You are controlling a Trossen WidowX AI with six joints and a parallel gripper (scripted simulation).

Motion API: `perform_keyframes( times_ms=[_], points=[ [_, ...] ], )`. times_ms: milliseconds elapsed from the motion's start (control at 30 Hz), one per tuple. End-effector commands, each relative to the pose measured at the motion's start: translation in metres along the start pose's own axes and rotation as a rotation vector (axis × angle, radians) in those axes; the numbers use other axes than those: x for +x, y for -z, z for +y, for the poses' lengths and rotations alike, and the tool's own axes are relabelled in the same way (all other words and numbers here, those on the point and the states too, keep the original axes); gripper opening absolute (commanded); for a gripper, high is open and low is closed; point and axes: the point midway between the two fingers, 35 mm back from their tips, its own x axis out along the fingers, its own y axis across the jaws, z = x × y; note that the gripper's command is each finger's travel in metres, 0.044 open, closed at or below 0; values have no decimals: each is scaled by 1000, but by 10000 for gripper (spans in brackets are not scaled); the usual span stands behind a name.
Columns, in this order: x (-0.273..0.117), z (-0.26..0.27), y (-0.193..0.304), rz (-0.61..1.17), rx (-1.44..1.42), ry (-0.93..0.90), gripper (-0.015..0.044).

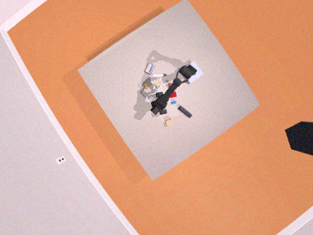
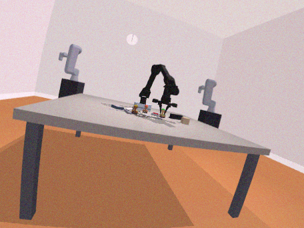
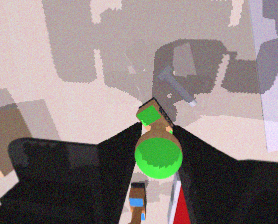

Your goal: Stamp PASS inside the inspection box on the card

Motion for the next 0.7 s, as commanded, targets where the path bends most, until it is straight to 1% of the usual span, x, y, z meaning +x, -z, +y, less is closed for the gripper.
perform_keyframes(
  times_ms=[0,667],
  points=[
    [-3,1,-1,-1,0,-6,0],
    [-13,1,-1,1,0,-10,0]
  ],
)
